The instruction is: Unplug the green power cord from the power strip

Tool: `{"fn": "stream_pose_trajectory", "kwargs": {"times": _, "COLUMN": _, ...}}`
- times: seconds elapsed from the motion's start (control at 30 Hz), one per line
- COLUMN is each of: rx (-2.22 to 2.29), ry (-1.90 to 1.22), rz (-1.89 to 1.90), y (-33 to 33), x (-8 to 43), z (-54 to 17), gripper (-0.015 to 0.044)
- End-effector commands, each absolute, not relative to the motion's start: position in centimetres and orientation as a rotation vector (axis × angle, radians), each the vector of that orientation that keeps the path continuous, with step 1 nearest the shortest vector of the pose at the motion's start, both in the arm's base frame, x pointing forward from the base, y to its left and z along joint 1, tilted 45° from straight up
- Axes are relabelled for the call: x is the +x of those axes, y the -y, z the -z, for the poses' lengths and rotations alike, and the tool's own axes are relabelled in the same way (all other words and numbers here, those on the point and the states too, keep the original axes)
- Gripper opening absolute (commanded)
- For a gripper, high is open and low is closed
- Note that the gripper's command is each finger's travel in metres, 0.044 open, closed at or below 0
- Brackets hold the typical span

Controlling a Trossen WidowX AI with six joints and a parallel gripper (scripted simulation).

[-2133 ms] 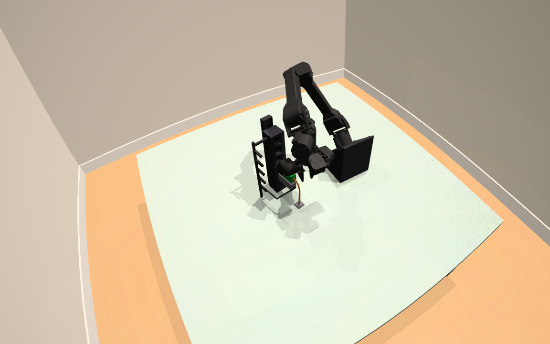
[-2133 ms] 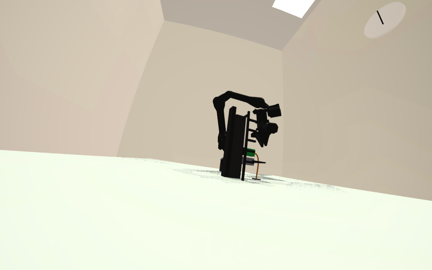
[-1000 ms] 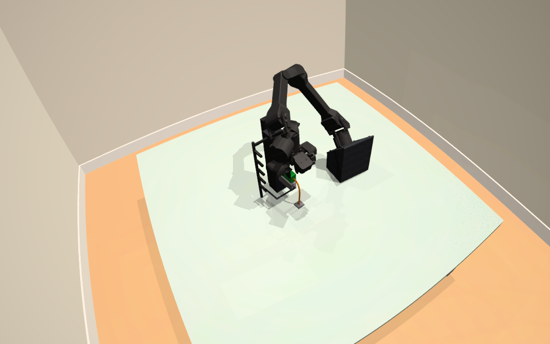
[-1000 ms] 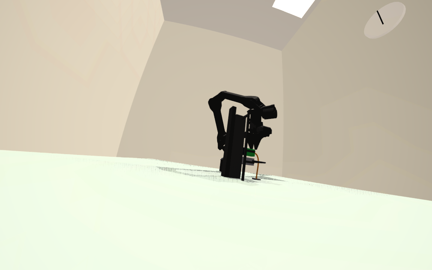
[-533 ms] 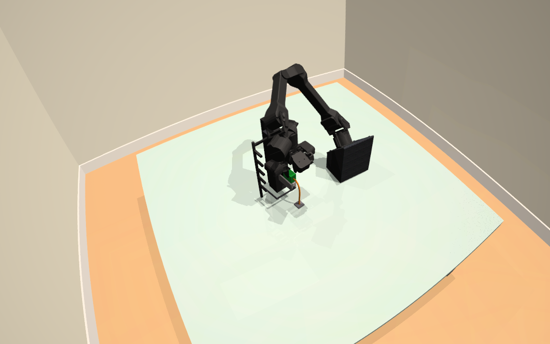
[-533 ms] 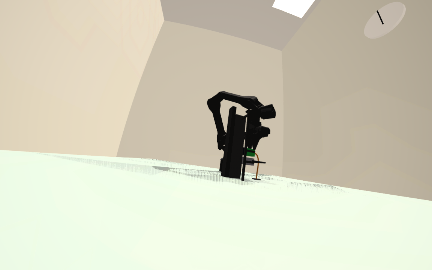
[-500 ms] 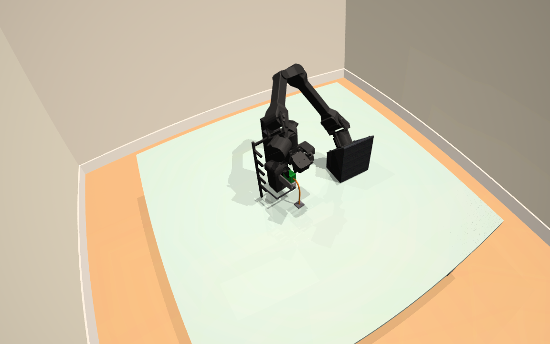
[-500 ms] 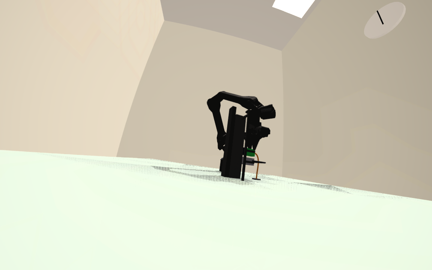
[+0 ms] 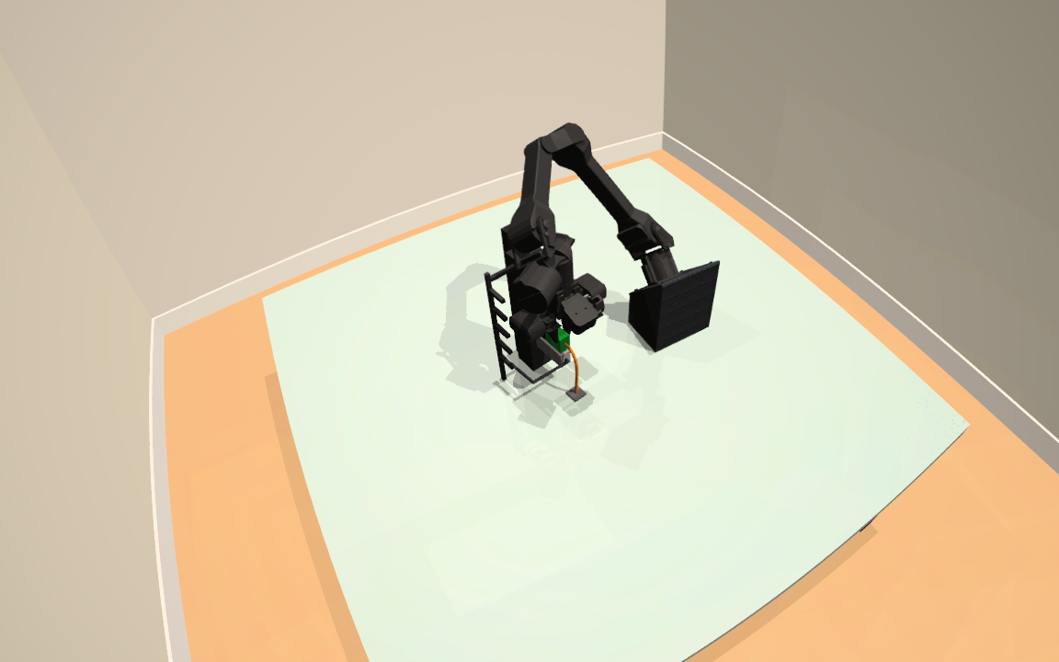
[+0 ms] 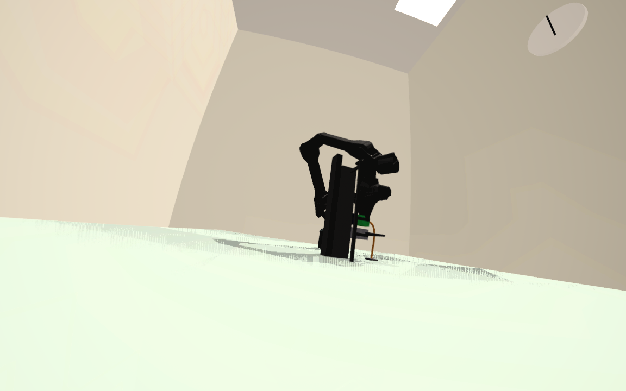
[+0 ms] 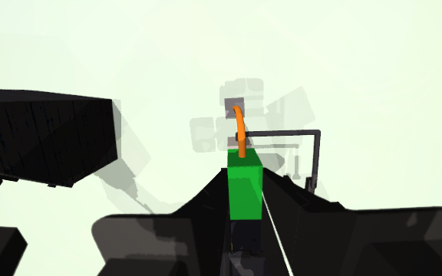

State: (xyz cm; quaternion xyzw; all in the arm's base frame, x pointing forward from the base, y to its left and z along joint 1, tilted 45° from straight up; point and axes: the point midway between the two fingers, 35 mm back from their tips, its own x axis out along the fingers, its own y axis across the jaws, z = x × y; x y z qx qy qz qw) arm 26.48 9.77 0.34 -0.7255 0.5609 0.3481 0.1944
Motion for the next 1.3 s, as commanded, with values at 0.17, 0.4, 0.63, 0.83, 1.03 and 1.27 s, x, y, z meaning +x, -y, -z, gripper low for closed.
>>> {"fn": "stream_pose_trajectory", "kwargs": {"times": 0.17, "rx": -2.034, "ry": -1.571, "rz": -0.975, "y": -10.1, "x": 26.4, "z": -0.1, "gripper": 0.0}}
{"fn": "stream_pose_trajectory", "kwargs": {"times": 0.4, "rx": -2.034, "ry": -1.57, "rz": -0.977, "y": -10.9, "x": 26.2, "z": 0.6, "gripper": 0.0}}
{"fn": "stream_pose_trajectory", "kwargs": {"times": 0.63, "rx": -2.034, "ry": -1.568, "rz": -0.978, "y": -11.8, "x": 25.9, "z": 1.4, "gripper": 0.0}}
{"fn": "stream_pose_trajectory", "kwargs": {"times": 0.83, "rx": -2.035, "ry": -1.567, "rz": -0.979, "y": -12.5, "x": 25.6, "z": 2.0, "gripper": 0.0}}
{"fn": "stream_pose_trajectory", "kwargs": {"times": 1.03, "rx": -2.035, "ry": -1.567, "rz": -0.98, "y": -13.3, "x": 25.2, "z": 2.5, "gripper": 0.0}}
{"fn": "stream_pose_trajectory", "kwargs": {"times": 1.27, "rx": -2.041, "ry": -1.571, "rz": -0.975, "y": -12.6, "x": 25.2, "z": 2.3, "gripper": 0.0105}}
